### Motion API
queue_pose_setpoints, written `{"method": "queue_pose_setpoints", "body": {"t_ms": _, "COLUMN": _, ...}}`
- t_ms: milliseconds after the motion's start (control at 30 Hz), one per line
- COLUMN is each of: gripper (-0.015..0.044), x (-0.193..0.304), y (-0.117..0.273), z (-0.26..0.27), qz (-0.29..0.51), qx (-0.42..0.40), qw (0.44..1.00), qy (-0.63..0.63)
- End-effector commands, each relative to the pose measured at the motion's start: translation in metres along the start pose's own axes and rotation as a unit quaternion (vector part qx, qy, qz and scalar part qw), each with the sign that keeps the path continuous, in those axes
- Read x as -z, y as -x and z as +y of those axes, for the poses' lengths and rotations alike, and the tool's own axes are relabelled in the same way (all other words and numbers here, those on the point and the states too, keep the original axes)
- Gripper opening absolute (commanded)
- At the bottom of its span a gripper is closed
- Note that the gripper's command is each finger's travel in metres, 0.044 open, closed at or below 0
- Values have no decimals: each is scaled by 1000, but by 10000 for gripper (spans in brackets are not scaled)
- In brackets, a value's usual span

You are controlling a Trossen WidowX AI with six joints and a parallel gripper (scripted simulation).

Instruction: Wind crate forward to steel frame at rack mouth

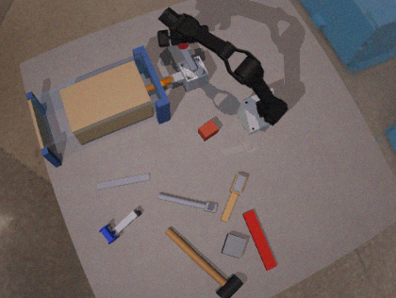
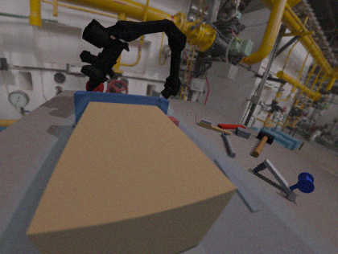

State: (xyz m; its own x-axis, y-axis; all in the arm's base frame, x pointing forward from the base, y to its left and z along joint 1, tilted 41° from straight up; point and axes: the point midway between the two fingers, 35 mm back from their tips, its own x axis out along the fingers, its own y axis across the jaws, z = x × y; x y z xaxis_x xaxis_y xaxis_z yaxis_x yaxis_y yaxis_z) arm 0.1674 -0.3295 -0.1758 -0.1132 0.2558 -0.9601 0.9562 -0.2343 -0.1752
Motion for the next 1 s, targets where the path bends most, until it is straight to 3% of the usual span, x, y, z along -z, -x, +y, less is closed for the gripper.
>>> {"method": "queue_pose_setpoints", "body": {"t_ms": 0, "gripper": 0, "x": 11, "y": 3, "z": 17, "qz": 11, "qx": -13, "qw": 1000, "qy": 7}}
{"method": "queue_pose_setpoints", "body": {"t_ms": 967, "gripper": 0, "x": 27, "y": 11, "z": 42, "qz": 11, "qx": -14, "qw": 1000, "qy": 8}}
